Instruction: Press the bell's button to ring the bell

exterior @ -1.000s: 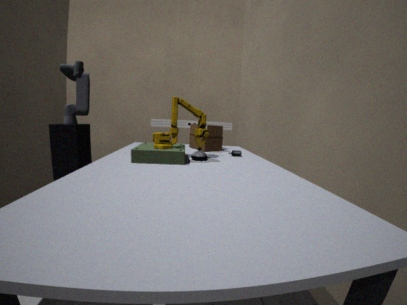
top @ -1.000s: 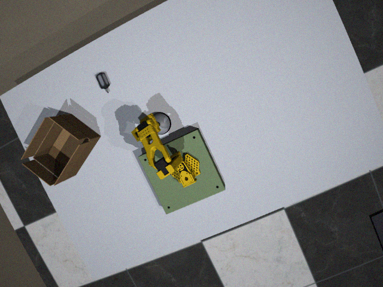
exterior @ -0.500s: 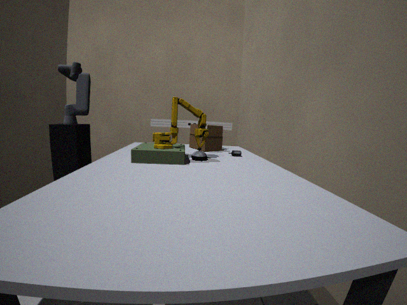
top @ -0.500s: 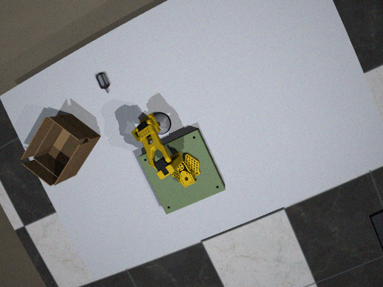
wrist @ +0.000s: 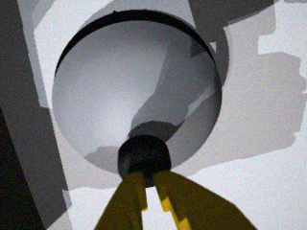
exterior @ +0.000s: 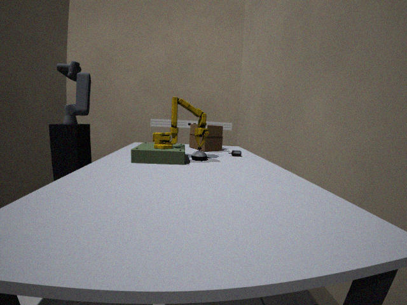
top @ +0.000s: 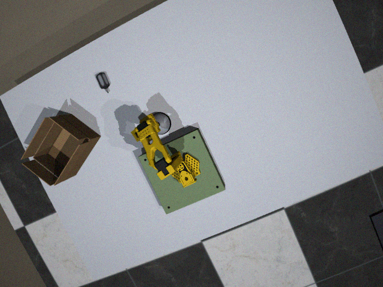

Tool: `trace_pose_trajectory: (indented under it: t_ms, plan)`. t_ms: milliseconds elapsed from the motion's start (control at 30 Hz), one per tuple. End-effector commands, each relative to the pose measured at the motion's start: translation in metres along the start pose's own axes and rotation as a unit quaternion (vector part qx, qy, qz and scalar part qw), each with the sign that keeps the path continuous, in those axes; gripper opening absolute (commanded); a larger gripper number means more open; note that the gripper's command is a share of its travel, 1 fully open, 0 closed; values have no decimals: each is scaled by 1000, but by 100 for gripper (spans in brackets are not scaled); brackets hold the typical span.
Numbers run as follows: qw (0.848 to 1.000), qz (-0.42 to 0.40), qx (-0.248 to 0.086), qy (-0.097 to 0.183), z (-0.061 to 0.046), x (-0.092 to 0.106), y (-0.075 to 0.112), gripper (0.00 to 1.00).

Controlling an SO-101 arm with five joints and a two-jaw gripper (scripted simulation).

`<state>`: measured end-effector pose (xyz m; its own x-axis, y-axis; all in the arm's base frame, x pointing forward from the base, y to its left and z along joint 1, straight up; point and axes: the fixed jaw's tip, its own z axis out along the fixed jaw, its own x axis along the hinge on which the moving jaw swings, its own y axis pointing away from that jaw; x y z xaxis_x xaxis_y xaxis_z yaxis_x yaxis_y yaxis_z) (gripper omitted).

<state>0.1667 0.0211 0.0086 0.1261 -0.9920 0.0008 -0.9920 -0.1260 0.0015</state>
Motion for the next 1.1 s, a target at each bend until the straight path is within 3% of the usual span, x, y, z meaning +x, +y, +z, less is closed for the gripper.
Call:
trace_pose_trajectory:
  t_ms: [0, 300, 733, 1067]
  plan:
    - [1000, 1, -12, 0, 0, 2, 4, 0]
    - [1000, 1, -12, 0, -2, 2, 4, 0]
    - [1000, 1, -12, 0, -25, 2, 3, 0]
    - [1000, 1, -12, 0, -27, 2, 3, 0]
